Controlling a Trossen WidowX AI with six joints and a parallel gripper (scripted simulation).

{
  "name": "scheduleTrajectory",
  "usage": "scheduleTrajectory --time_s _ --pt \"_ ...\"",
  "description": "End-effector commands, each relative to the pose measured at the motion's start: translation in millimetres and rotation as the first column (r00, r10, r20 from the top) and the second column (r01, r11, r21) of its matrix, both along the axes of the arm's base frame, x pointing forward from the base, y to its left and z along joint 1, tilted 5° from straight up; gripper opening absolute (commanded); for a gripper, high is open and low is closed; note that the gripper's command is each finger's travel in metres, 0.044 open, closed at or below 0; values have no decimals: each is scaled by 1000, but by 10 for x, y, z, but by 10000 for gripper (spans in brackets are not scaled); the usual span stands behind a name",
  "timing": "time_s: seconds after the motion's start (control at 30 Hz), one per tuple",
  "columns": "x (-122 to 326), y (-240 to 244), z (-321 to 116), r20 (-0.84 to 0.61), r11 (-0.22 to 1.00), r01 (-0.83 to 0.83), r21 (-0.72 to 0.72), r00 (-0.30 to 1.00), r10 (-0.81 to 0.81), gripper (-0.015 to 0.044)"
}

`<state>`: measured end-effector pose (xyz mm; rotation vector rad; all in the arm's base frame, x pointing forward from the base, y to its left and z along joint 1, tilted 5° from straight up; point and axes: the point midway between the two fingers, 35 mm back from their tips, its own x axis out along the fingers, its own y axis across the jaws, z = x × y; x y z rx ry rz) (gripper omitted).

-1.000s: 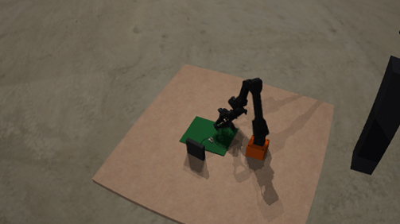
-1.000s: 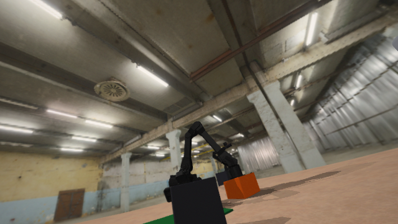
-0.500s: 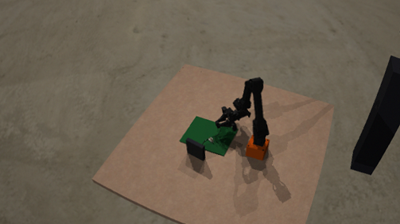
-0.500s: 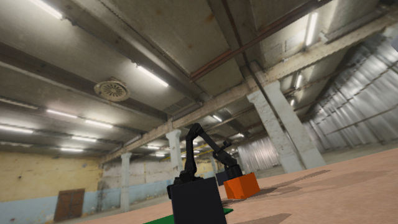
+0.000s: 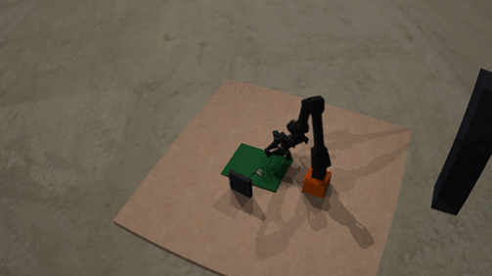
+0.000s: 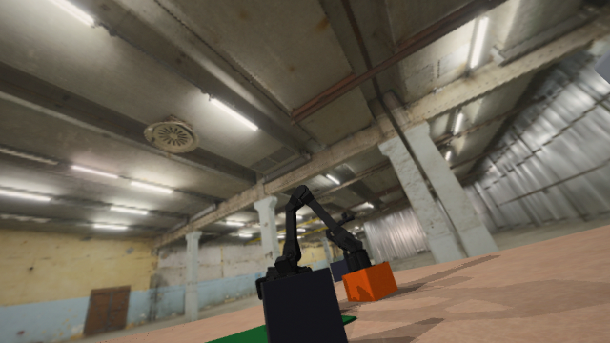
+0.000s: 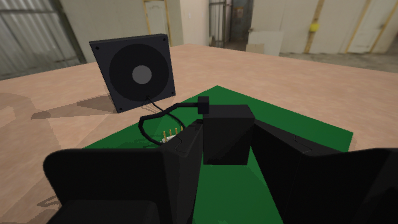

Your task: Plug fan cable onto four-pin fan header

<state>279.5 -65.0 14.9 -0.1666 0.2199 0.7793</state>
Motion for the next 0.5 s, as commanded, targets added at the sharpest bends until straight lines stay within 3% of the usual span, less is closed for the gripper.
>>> scheduleTrajectory --time_s 0.0,0.47 --pt "0 2 25 -2 1000 1 0 1000 -1 0" --pt "8 9 5 3 1000 -1 -2 1000 1 0"
